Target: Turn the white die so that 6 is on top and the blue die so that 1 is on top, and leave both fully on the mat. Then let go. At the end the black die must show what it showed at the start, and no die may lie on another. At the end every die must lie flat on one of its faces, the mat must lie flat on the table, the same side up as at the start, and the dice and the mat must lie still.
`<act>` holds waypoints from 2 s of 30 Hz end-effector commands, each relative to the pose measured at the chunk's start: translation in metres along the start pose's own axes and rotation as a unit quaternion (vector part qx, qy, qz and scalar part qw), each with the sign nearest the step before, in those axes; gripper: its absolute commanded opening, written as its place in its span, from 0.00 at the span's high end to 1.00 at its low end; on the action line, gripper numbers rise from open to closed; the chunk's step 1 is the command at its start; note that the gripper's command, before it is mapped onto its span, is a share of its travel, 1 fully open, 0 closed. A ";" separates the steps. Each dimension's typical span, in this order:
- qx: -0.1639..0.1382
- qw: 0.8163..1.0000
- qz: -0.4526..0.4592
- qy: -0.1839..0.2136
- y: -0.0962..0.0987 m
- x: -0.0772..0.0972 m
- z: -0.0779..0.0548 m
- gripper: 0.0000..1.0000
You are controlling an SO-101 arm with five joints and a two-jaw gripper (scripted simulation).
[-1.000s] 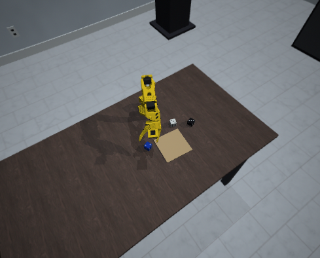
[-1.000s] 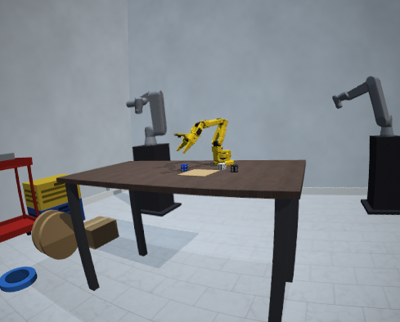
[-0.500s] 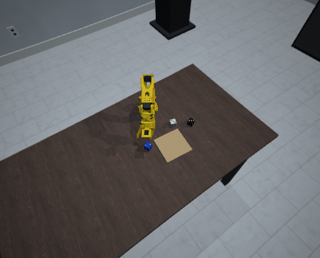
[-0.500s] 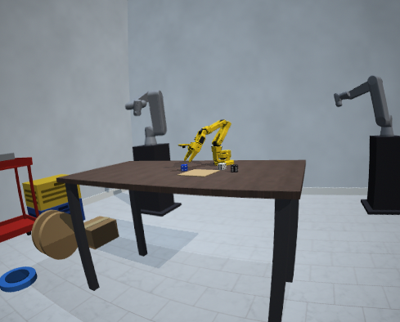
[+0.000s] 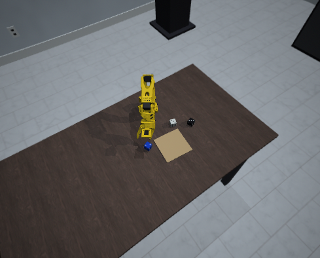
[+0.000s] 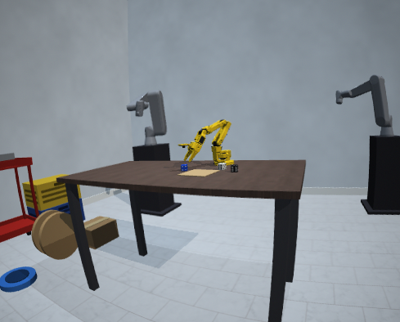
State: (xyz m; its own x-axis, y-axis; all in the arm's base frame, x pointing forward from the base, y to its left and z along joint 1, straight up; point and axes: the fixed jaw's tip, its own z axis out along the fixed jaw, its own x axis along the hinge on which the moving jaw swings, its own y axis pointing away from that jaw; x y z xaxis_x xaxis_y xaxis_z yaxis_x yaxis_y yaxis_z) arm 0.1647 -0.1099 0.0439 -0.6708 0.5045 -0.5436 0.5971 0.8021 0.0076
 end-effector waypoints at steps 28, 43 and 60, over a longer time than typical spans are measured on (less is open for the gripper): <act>0.006 0.999 0.002 -0.040 -0.004 -0.013 -0.006 0.65; 0.006 0.999 0.002 -0.040 -0.004 -0.013 -0.006 0.65; -0.006 0.999 -0.015 -0.039 0.004 -0.011 -0.009 0.65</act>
State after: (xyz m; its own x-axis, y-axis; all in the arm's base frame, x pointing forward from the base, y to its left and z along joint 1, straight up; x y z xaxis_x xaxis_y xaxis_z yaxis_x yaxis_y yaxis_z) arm 0.1665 -0.1132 0.0505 -0.6506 0.4890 -0.5811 0.5987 0.8010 0.0038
